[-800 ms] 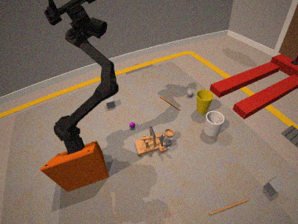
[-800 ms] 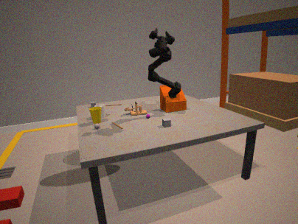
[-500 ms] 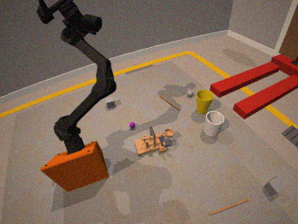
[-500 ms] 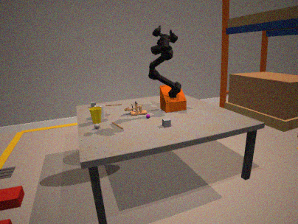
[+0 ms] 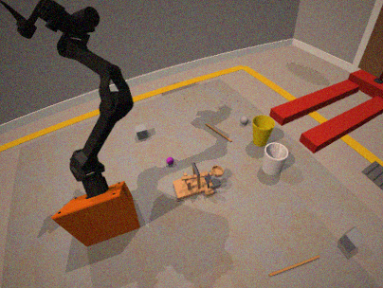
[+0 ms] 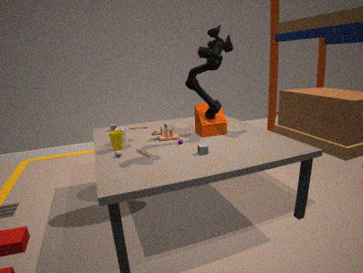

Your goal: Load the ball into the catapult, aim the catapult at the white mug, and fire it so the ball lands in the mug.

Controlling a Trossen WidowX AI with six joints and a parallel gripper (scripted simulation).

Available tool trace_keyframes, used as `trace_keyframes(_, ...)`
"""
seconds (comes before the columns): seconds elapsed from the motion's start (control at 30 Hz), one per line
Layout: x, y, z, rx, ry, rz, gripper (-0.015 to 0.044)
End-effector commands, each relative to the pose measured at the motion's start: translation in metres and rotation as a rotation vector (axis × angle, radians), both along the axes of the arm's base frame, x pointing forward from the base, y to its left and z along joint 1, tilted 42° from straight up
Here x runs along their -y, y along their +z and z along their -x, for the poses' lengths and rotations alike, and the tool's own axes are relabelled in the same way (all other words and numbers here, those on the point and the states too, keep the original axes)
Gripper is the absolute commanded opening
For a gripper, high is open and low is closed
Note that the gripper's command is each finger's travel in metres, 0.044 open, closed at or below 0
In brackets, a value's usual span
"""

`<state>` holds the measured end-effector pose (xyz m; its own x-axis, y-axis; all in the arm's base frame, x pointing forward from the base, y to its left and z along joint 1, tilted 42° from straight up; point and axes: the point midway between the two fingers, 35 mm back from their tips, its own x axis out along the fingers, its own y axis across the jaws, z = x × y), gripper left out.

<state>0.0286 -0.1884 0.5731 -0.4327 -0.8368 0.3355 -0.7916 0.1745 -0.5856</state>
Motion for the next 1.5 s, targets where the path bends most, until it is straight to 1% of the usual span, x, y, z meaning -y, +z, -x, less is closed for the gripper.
trace_keyframes(0.0,-0.013,0.009,0.024,0.066,-0.028,0.086,0.0440)
trace_keyframes(0.17,-0.029,0.019,0.050,0.127,-0.065,0.183,0.0440)
trace_keyframes(0.33,-0.042,0.029,0.070,0.095,-0.162,0.234,0.0440)
trace_keyframes(0.5,-0.074,0.033,0.105,0.167,-0.257,0.334,0.0440)
trace_keyframes(0.93,-0.118,0.040,0.132,0.225,-0.301,0.546,0.0440)
trace_keyframes(1.2,-0.186,0.036,0.164,0.288,-0.447,0.741,0.0440)
trace_keyframes(1.47,-0.253,0.025,0.180,0.319,-0.579,0.926,0.0440)
